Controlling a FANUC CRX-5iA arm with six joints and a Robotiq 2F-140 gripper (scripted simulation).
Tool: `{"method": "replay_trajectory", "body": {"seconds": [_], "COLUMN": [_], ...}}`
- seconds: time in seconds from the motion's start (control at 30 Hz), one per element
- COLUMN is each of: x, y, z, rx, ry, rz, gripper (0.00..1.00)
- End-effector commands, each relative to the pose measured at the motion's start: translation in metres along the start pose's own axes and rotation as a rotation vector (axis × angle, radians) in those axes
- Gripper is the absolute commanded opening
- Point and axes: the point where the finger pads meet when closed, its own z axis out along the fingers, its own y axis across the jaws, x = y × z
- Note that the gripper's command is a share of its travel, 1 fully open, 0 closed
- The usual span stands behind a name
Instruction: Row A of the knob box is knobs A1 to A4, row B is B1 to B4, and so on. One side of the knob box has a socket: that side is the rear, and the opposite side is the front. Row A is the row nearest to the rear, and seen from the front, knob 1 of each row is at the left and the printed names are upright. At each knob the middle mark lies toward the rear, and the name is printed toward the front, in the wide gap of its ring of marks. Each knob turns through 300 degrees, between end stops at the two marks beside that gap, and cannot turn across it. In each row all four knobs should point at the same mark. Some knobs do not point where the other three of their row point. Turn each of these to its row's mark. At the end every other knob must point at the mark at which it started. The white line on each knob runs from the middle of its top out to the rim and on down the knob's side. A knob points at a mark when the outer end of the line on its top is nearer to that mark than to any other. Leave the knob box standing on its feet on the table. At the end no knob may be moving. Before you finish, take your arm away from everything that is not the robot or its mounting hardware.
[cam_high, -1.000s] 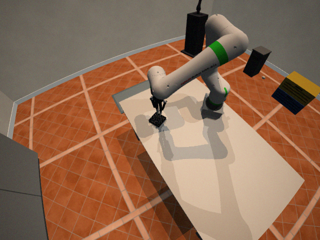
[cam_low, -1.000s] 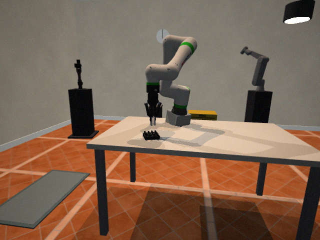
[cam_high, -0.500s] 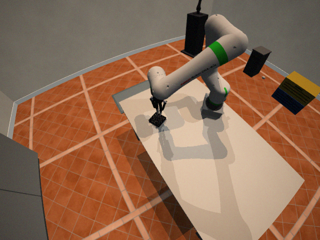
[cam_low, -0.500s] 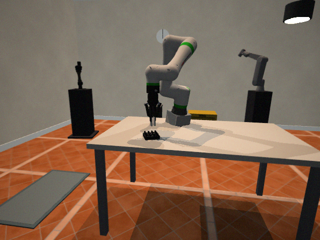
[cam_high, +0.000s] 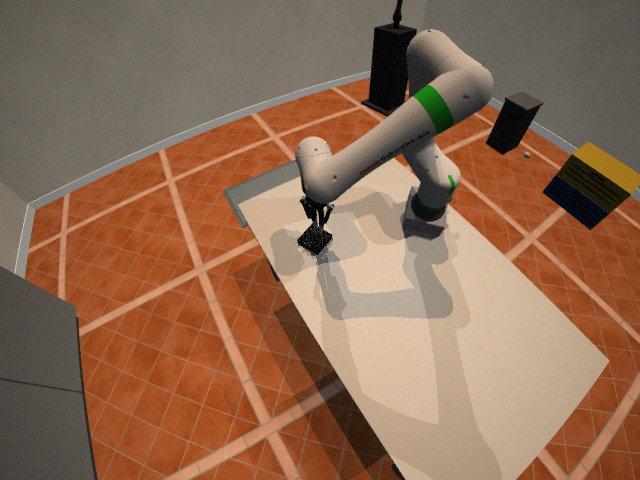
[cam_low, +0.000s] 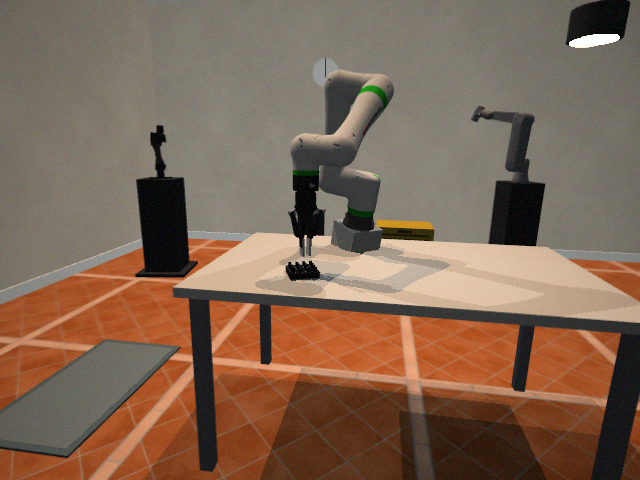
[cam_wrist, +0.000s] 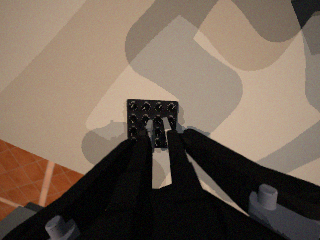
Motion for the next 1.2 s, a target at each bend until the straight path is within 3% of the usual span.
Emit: {"method": "replay_trajectory", "body": {"seconds": [0.0,0.6,1.17], "x": [0.000,0.001,0.001], "y": [0.000,-0.001,-0.001], "z": [0.006,0.023,0.026], "rx": [0.000,0.000,0.000], "ry": [0.000,0.000,0.000], "rz": [0.000,0.000,0.000], "gripper": [0.12,0.12,0.12]}}
